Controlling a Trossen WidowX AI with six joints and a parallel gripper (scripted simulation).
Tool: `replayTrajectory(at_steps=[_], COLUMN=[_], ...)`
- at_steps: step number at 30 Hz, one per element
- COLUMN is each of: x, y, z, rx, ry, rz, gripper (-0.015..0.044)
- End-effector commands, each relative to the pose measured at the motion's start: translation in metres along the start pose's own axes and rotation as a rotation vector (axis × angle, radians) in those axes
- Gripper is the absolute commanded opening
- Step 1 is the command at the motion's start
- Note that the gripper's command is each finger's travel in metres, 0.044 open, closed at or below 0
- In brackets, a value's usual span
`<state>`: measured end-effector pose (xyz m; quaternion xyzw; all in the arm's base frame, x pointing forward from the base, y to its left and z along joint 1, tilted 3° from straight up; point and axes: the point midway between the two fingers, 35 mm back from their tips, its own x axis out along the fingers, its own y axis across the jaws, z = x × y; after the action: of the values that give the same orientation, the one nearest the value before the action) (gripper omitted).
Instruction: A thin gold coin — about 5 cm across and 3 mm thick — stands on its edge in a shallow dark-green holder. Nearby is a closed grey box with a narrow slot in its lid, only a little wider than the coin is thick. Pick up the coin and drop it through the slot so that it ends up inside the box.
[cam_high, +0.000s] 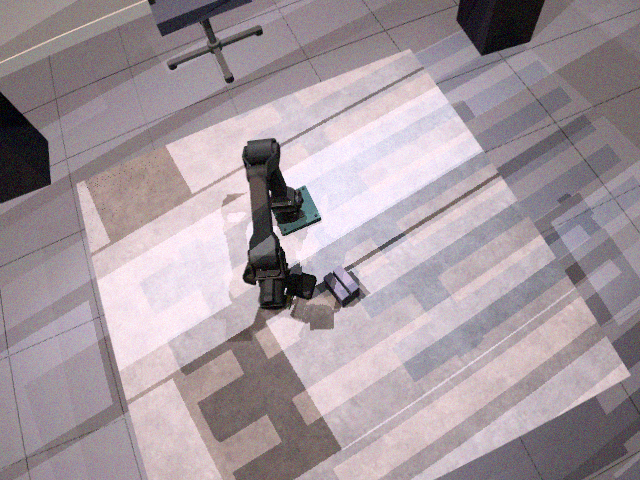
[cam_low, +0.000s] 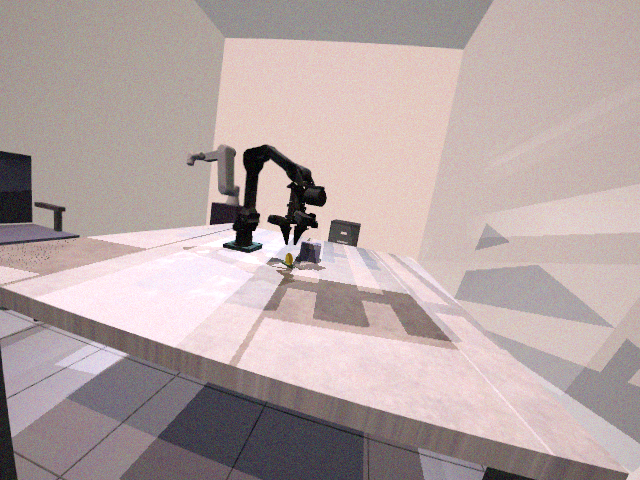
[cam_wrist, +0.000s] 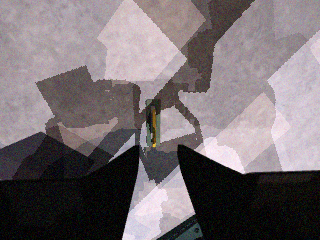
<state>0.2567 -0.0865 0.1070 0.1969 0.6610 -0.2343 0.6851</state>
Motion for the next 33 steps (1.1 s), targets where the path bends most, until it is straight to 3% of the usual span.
replayTrajectory(at_steps=[1, 33], x=[0.013, 0.060], y=[0.001, 0.003], z=[0.000, 0.001], rx=[0.005, 0.005], ry=[-0.004, -0.004], rz=[0.006, 0.005], gripper=[0.0161, 0.0161])
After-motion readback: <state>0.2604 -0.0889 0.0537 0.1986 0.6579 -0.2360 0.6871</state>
